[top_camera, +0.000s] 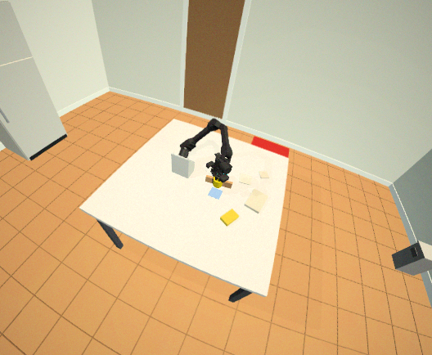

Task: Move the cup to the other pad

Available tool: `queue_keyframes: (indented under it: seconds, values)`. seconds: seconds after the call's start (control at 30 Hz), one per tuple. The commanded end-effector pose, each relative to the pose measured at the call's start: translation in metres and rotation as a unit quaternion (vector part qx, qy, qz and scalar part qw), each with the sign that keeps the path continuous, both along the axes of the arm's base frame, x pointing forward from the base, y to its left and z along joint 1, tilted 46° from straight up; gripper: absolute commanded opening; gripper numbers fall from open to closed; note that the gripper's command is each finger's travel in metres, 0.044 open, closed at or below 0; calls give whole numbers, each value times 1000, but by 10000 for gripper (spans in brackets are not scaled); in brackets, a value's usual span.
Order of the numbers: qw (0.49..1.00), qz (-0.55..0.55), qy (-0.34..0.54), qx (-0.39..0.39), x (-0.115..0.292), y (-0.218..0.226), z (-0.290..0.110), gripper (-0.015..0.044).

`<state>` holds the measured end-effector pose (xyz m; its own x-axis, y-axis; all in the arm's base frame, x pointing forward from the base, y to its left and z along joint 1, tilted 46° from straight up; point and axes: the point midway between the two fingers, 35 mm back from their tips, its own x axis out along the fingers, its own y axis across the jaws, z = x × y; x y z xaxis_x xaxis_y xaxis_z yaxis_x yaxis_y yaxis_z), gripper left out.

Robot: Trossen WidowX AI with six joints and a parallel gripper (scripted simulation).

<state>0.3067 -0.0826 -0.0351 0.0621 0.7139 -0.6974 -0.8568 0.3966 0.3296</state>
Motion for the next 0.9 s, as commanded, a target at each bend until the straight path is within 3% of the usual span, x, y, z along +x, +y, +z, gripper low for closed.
queue_keyframes:
  seconds: [0.0, 0.87]
  values:
    - [1000, -2, 0, 1, -1, 6, 6, 0]
    - [1000, 0, -1, 1, -5, 44, 48, 0]
